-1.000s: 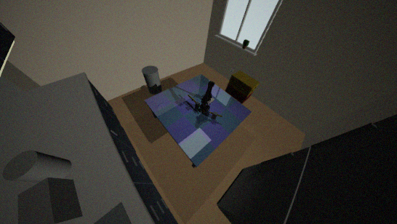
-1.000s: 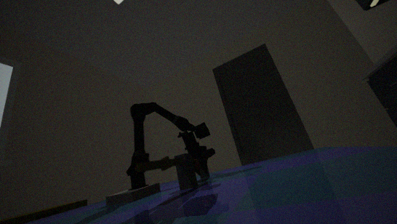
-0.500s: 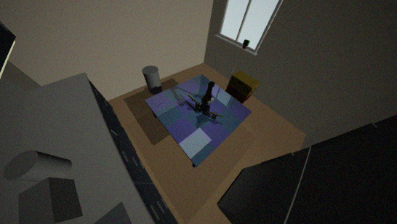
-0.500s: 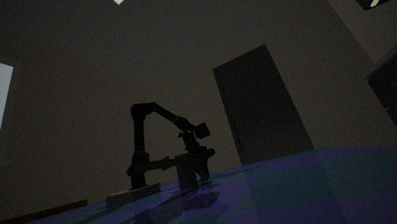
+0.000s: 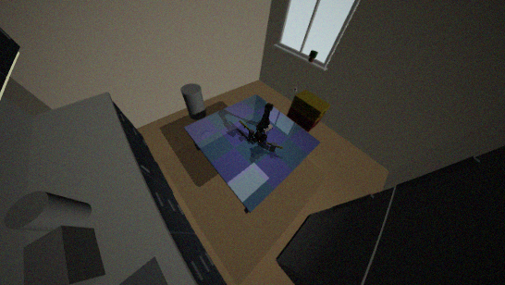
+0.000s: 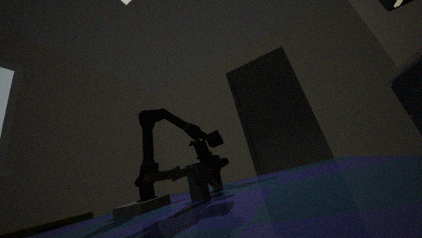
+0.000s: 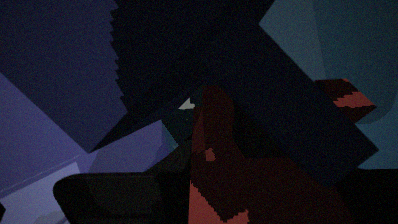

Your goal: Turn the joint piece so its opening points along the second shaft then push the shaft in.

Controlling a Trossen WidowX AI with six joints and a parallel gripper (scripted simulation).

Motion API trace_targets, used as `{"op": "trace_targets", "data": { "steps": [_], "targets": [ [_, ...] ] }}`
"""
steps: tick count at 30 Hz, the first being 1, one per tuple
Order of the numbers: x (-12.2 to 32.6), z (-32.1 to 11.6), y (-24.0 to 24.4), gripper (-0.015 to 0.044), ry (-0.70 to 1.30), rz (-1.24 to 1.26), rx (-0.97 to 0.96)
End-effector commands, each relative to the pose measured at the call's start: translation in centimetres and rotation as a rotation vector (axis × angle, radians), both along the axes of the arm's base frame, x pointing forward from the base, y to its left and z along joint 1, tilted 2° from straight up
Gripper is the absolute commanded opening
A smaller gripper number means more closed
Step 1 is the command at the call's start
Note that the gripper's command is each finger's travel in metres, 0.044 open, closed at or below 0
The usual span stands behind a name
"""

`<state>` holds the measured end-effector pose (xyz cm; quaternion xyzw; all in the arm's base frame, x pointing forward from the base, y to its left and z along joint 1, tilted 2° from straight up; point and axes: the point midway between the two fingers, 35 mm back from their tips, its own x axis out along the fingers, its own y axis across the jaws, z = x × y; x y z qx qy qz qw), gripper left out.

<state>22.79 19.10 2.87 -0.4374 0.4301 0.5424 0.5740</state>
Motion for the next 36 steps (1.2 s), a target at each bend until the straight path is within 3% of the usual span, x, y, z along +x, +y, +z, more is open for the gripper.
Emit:
{"op": "trace_targets", "data": {
  "steps": [1, 36],
  "targets": [
    [0.0, 0.0, 0.0, 0.0000, 0.000, 0.001, -0.003],
    [0.5, 2.7, -1.6, 0.0000, 0.013, 0.106, -0.444]
  ]
}}
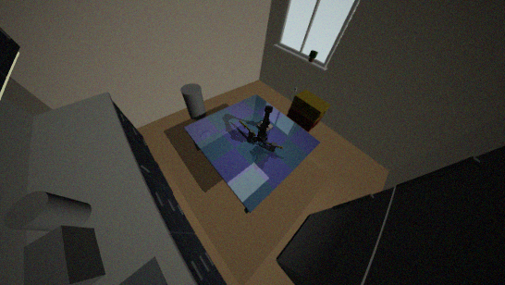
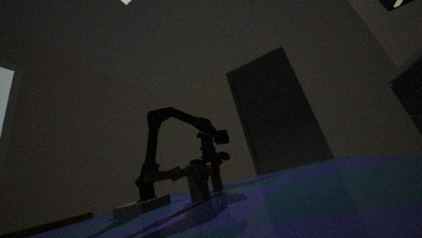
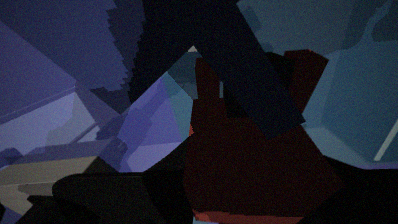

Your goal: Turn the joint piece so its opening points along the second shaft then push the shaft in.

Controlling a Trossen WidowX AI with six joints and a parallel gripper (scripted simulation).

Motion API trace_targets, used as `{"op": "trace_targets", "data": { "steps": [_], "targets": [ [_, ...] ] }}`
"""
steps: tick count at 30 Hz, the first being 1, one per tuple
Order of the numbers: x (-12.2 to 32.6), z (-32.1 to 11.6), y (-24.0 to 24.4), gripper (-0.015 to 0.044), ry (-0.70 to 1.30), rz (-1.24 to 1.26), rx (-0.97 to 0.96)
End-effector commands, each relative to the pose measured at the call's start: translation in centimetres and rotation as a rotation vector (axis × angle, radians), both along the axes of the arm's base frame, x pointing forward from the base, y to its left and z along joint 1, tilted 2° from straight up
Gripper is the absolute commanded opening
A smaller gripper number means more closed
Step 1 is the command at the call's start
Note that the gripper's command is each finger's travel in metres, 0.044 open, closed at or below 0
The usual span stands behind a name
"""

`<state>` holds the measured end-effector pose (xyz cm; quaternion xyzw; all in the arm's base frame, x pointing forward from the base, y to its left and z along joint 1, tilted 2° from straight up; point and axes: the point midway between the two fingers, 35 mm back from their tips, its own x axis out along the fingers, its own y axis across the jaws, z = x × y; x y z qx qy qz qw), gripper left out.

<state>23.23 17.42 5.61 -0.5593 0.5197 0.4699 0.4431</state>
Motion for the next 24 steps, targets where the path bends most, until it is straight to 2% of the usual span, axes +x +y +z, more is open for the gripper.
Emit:
{"op": "trace_targets", "data": {
  "steps": [1, 24],
  "targets": [
    [0.08, 0.00, 0.07, 0.0000, -0.004, 0.022, -0.029],
    [0.14, 0.48, -0.13, 0.0000, 0.001, 0.019, -0.053]
  ]
}}
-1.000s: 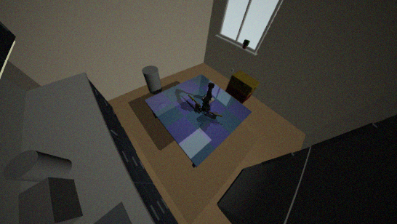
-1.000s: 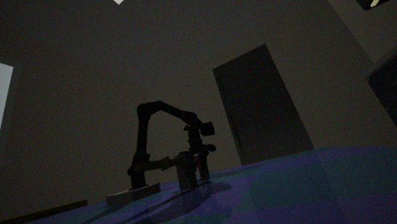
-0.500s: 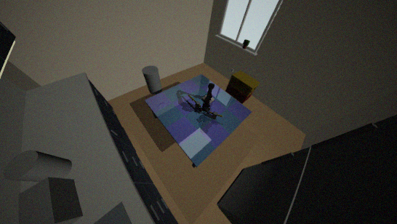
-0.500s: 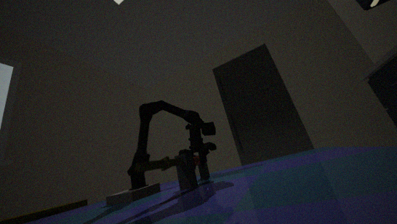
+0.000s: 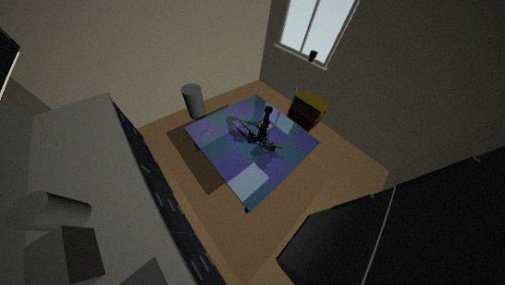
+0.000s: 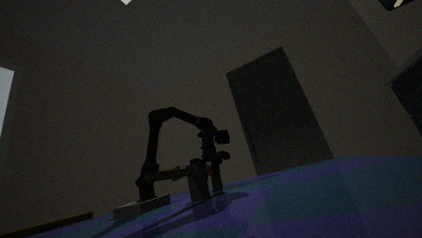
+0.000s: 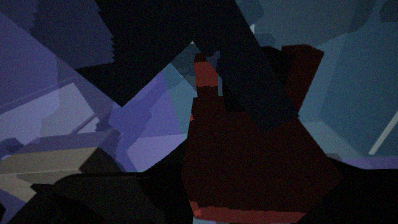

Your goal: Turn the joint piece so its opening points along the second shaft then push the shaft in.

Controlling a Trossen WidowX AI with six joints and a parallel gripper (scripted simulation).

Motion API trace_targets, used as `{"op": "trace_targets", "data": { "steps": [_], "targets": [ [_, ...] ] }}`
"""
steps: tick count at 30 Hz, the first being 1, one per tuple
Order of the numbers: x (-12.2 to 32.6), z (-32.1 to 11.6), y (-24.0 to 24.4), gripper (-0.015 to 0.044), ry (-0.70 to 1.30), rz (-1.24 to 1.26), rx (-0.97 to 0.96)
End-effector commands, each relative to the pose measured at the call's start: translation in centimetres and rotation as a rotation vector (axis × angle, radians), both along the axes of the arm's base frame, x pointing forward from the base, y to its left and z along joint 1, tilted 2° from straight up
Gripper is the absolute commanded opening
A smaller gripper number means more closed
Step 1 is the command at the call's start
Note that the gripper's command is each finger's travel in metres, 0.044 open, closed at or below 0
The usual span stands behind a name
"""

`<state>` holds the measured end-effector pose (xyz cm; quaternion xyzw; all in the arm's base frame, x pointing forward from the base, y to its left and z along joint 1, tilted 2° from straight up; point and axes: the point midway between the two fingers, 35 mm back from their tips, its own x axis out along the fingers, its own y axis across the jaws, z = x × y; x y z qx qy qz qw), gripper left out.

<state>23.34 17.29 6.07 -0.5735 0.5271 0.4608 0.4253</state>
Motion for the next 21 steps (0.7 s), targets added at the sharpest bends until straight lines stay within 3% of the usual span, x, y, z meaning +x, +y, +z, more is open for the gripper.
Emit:
{"op": "trace_targets", "data": {
  "steps": [1, 13, 18, 21],
  "targets": [
    [0.02, 0.02, 0.00, 0.0000, -0.001, 0.004, -0.004],
    [0.00, 0.01, 0.00, 0.0000, 0.000, 0.000, -0.001],
    [0.00, 0.01, 0.00, 0.0131, 0.000, 0.000, -0.001],
    [0.00, 0.01, 0.00, 0.0147, 0.000, 0.000, -0.001]
  ]
}}
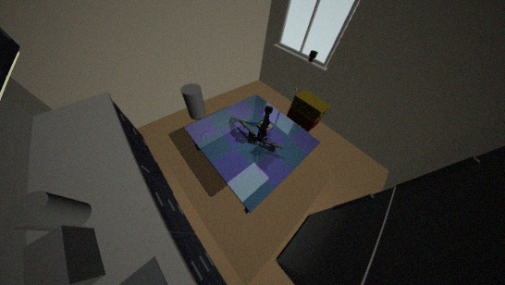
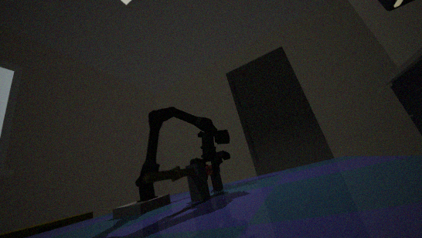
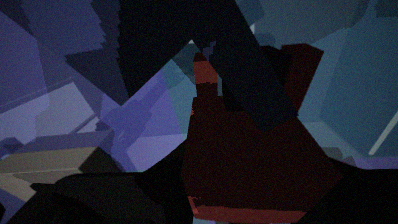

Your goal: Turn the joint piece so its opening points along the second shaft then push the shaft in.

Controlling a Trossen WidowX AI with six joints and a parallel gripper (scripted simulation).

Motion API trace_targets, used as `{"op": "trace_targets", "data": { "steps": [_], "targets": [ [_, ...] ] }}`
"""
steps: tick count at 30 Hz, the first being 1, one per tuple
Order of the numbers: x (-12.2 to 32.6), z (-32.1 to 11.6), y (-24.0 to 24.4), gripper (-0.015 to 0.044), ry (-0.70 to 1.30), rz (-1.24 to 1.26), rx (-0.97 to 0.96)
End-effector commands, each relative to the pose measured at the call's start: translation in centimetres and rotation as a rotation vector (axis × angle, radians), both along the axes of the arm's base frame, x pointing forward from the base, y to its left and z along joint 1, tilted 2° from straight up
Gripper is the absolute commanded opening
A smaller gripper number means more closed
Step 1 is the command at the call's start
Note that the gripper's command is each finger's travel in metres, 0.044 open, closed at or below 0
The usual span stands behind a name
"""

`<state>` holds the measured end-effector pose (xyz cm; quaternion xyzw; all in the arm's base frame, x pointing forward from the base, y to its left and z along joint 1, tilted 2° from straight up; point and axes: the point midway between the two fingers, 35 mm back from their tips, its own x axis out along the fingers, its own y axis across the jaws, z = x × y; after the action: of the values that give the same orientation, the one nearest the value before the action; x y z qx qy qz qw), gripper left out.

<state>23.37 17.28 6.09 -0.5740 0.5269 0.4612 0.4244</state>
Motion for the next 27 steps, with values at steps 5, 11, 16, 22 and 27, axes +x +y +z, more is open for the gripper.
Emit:
{"op": "trace_targets", "data": {
  "steps": [5, 11, 16, 22, 27],
  "targets": [
    [-0.02, 0.00, 0.01, 0.0278, 0.000, -0.002, 0.000],
    [-0.02, 0.00, 0.01, 0.0436, 0.000, -0.002, 0.000],
    [-0.02, 0.00, 0.01, 0.0440, 0.000, -0.002, 0.000],
    [-0.02, 0.00, 0.01, 0.0440, 0.000, -0.002, 0.000],
    [-0.10, 0.46, -0.10, 0.0440, 0.020, -0.005, 0.114]
  ]
}}
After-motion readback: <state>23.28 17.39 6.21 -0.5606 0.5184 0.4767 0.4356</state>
